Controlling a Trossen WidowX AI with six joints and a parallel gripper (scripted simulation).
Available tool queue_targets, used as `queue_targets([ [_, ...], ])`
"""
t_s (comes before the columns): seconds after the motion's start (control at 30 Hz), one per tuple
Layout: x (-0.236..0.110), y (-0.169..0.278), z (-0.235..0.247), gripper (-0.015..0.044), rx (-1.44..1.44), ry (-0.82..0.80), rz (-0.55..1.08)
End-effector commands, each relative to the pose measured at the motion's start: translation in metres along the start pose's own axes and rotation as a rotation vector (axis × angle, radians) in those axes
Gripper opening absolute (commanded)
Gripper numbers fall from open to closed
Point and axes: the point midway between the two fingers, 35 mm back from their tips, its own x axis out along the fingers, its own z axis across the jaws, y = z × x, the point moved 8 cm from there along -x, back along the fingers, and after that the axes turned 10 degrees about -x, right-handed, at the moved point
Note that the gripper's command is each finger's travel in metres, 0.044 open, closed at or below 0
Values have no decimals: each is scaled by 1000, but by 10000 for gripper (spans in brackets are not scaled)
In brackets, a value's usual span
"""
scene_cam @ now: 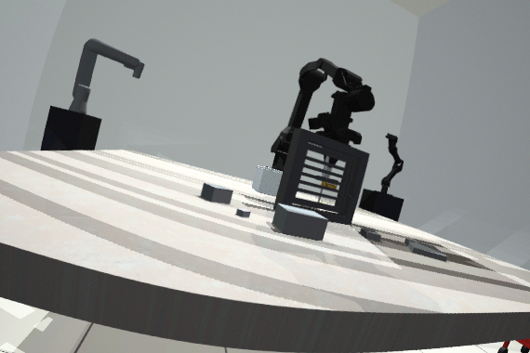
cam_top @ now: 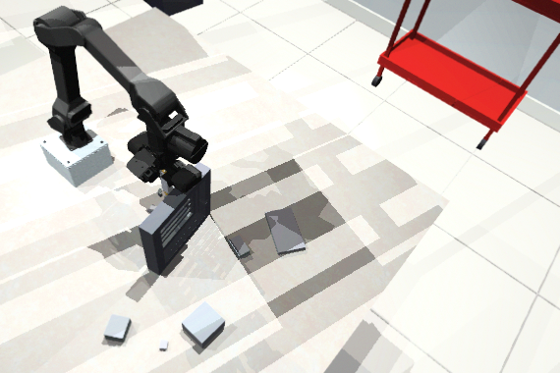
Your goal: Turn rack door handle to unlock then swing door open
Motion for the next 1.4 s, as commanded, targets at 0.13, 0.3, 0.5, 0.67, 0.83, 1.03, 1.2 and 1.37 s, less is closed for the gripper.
queue_targets([
  [0.13, 0, 0, 0, 46, 3, 2, -3],
  [0.3, 0, 0, 0, 14, 3, 2, -3],
  [0.5, 0, -1, -2, 14, -46, 2, -3],
  [0.67, 0, -3, -5, 14, -149, 2, -3],
  [0.83, 0, -4, -9, 14, -246, 3, -3],
  [1.03, 0, -7, -15, 14, -364, 3, -3],
  [1.2, 0, -11, -21, 14, -454, 4, -3],
  [1.37, 0, -15, -28, 14, -541, 4, -3],
])
